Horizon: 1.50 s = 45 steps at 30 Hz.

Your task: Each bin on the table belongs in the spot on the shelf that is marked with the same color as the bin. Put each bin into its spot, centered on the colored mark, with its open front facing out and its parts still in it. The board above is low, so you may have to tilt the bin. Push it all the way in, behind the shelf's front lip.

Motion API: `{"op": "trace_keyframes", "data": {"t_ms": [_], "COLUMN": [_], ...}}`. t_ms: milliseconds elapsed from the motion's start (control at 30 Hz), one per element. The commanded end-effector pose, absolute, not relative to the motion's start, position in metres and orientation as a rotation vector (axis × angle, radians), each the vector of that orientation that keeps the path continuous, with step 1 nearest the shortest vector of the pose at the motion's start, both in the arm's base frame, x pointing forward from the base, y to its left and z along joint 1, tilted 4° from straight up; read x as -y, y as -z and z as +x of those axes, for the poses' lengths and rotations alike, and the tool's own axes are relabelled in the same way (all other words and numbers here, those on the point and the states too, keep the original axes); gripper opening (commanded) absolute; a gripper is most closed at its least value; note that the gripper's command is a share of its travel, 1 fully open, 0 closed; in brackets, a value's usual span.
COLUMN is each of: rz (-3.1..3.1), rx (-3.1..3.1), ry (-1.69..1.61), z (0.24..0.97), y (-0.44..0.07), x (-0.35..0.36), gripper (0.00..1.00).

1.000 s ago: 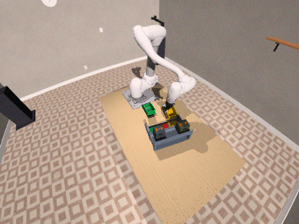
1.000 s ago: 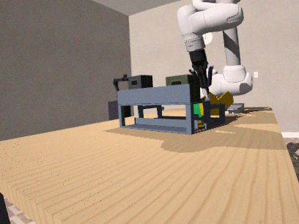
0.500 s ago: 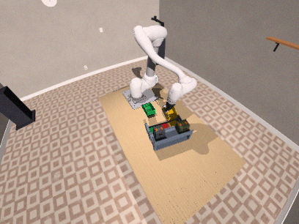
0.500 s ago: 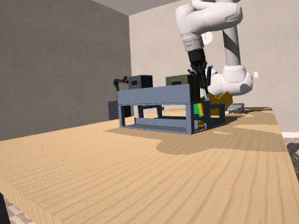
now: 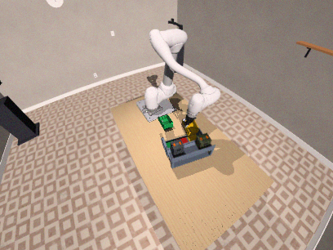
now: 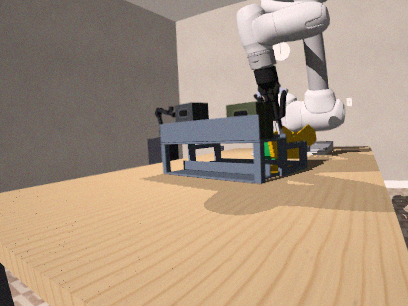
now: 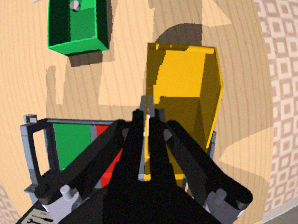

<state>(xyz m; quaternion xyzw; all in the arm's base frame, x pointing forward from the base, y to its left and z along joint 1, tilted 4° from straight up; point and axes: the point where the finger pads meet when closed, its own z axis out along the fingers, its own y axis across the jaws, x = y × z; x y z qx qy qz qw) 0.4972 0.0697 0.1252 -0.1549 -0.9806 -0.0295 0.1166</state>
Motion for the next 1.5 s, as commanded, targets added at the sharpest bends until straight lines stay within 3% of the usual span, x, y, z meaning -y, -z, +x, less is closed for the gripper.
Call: {"op": "trace_keyframes", "data": {"t_ms": [0,1467], "rz": [-0.448,-0.447], "rx": [2.866,2.866], "ry": [0.085,0.084], "z": [0.502,0.541], "y": [-0.127,-0.129], "x": [-0.066,-0.053], "gripper": [0.1,0.1]}}
